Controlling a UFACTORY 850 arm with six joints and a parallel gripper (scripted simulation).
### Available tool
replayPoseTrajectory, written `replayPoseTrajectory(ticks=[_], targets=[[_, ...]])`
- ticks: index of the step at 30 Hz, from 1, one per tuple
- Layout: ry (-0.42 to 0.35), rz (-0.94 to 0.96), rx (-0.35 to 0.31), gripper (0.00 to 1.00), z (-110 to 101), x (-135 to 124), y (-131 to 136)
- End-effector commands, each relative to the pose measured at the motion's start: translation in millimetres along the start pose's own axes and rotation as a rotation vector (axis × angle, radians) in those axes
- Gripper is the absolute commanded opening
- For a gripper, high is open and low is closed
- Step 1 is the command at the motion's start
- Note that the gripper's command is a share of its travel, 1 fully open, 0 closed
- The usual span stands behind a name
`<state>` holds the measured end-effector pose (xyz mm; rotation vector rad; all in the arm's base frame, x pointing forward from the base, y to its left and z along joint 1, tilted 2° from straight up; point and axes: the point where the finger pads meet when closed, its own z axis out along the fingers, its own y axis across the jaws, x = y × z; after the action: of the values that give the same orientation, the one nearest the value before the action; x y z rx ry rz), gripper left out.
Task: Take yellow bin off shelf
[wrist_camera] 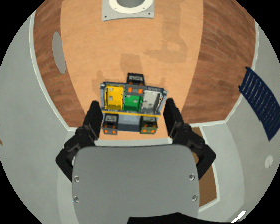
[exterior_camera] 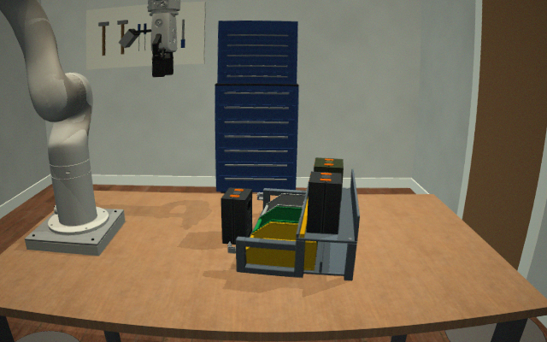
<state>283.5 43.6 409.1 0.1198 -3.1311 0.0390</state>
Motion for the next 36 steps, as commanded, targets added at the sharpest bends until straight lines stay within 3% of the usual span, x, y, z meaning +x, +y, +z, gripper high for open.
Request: replayPoseTrajectory(ticks=[1,36], targets=[[-0.002,0.0,0.0,1.0,0.2,-0.6,-1.6],[-0.002,0.0,0.0,1.0,3.0,-1.0,-6.6]])
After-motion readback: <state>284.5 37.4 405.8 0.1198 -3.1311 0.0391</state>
